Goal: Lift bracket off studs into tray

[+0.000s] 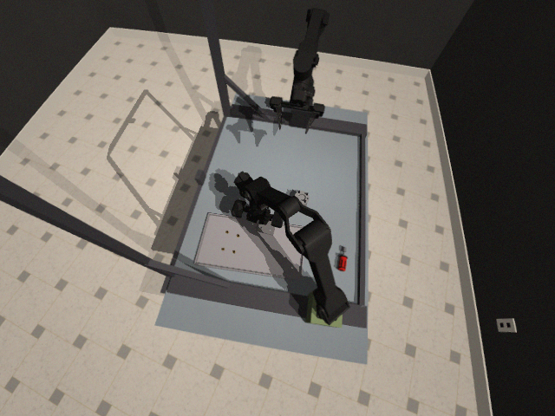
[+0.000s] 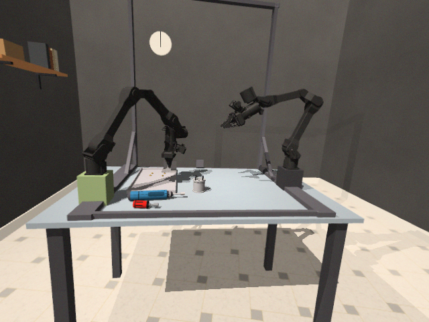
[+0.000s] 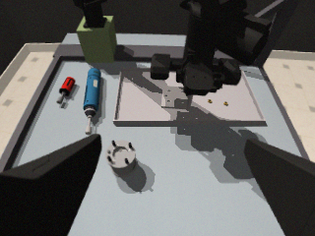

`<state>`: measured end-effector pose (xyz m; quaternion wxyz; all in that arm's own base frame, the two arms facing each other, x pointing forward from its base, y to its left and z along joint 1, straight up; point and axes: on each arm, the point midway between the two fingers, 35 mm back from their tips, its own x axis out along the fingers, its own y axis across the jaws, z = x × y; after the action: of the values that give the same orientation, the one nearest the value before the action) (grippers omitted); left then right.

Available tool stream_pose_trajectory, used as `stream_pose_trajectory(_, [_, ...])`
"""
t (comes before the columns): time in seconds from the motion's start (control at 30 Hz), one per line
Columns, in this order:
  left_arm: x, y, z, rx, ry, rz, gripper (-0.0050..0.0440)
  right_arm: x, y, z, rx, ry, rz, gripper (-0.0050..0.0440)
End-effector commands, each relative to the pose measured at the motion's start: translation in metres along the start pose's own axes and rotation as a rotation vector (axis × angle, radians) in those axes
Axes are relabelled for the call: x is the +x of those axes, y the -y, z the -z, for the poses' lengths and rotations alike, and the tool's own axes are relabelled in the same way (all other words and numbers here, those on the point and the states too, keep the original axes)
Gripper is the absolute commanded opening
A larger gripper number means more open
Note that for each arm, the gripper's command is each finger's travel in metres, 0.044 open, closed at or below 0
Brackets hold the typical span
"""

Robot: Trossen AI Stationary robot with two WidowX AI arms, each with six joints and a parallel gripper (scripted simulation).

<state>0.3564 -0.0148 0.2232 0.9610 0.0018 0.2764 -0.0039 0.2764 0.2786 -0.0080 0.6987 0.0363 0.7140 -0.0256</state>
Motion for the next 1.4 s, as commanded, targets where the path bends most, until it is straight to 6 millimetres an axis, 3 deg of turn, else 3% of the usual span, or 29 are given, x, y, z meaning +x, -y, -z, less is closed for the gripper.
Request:
stream_pose_trajectory(0.0, [0.045,0.022,-0.019,0.030,0.033,0.051,0.0440,-0.005,-0.016,0.035,0.024,0.045,-0.036,-0.0050])
stream_pose_trajectory(0.1, [0.072,0.038,-0.015,0.049,0.034,0.082,0.0440,0.005,-0.018,0.058,0.032,0.039,-0.025,-0.0050])
stream_pose_trajectory(0.17, [0.072,0.038,-0.015,0.049,0.034,0.082,0.0440,0.005,-0.018,0.058,0.032,0.039,-0.025,-0.0050])
stream_pose_trajectory(0.27, [0.093,0.051,-0.009,0.062,0.035,0.106,0.0440,0.010,-0.018,0.072,0.037,0.036,-0.018,-0.0050])
stream_pose_trajectory(0.4, [0.108,0.060,-0.004,0.071,0.036,0.123,0.0440,0.012,-0.018,0.077,0.029,0.035,-0.016,-0.0050])
stream_pose_trajectory(0.67, [0.114,0.061,0.000,0.072,0.028,0.121,0.0440,0.012,-0.019,0.076,-0.108,0.041,-0.017,-0.0050])
stream_pose_trajectory(0.8, [0.113,0.061,-0.001,0.072,0.031,0.122,0.0440,0.011,-0.020,0.076,-0.110,0.041,-0.018,-0.0050])
stream_pose_trajectory(0.9, [0.113,0.061,-0.001,0.072,0.031,0.122,0.0440,0.028,-0.015,0.078,-0.110,0.023,0.012,-0.0050])
stream_pose_trajectory(1.37, [0.111,0.060,0.002,0.070,0.026,0.119,0.0440,0.038,-0.019,0.076,-0.105,0.029,0.003,-0.0050])
